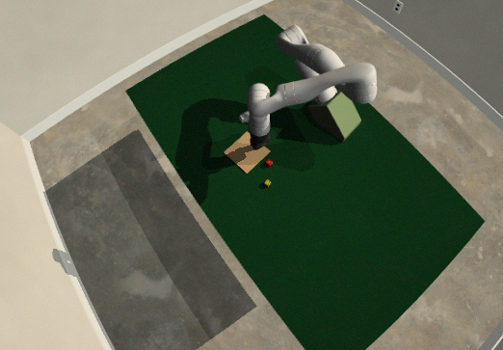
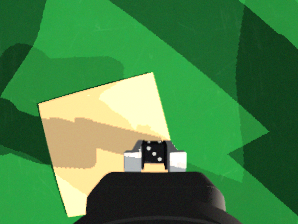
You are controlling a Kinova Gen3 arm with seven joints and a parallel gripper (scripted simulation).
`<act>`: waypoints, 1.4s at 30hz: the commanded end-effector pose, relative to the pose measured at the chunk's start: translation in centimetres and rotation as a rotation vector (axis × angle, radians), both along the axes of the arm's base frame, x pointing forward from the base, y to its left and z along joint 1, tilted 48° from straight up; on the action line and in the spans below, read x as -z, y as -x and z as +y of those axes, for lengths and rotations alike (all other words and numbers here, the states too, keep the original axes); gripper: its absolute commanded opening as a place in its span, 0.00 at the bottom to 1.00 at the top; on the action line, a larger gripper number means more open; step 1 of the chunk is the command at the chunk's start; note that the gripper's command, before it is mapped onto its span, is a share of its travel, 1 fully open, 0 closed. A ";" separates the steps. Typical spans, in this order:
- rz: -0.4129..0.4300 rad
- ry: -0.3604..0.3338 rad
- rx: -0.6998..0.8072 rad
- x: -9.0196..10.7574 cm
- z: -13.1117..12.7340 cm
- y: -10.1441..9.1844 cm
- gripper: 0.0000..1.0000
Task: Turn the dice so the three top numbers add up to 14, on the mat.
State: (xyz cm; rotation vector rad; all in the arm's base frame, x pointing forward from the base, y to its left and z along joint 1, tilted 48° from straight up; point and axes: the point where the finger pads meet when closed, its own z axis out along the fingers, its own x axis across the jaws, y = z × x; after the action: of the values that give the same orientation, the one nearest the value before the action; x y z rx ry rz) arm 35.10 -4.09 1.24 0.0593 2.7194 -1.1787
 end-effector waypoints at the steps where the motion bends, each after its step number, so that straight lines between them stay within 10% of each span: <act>1: -0.001 -0.001 -0.001 0.0 0.1 0.0 0.40; 42: -0.001 -0.001 -0.001 0.3 -0.2 -0.1 0.40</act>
State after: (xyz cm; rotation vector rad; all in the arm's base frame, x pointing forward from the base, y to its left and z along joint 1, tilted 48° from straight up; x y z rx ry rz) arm 35.17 -4.40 0.96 0.0593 2.7194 -1.1787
